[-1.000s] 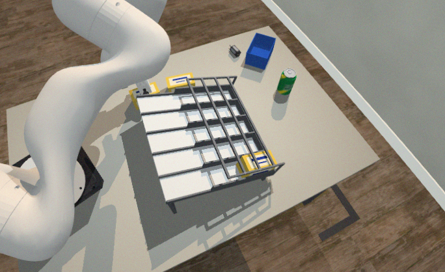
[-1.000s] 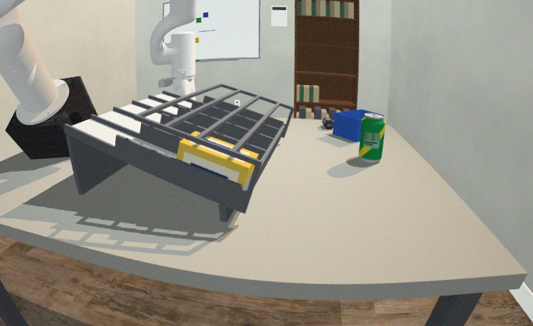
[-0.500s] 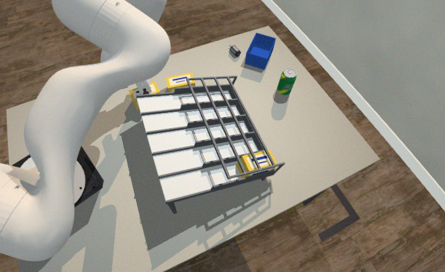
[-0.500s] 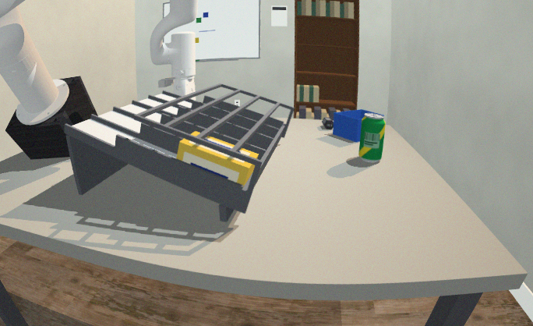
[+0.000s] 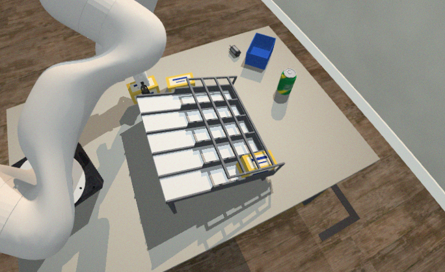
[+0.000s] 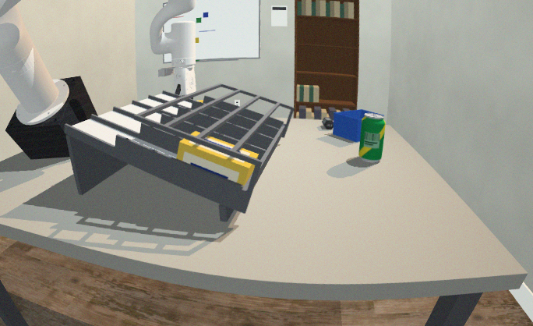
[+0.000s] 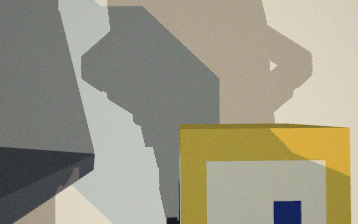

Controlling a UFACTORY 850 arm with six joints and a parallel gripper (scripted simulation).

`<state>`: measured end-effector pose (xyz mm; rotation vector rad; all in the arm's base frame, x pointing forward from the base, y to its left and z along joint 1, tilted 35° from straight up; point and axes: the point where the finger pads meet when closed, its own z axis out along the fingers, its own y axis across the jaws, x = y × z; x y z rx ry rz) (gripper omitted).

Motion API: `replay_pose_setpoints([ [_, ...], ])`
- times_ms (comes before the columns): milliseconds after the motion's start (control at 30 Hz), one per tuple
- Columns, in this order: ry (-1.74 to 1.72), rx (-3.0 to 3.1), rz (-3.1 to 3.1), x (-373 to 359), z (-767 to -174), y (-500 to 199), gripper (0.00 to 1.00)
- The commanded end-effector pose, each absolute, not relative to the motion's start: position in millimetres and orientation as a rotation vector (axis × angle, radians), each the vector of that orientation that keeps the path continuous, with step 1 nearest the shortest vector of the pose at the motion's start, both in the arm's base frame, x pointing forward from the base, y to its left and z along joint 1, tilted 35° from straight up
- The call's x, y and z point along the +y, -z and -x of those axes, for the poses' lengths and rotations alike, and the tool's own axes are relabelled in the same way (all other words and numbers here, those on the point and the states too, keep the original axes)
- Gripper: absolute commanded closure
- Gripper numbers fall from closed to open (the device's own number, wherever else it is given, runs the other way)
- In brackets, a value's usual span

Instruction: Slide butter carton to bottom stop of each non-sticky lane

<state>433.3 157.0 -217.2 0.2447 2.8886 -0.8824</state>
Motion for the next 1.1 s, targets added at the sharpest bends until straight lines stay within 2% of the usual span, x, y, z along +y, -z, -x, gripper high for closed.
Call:
replay_pose_setpoints([
  [0, 0.888, 2.891, -0.247, 191, -429, 165, 1.0],
  [333, 0.888, 2.891, -0.247, 191, -429, 165, 1.0],
  [367, 0.892, 2.852, -0.37, 230, -426, 112, 1.0],
  [733, 0.892, 2.852, -0.37, 282, -422, 39, 1.0],
  [1067, 0.891, 2.853, -0.37, 285, -421, 35, 1.0],
])
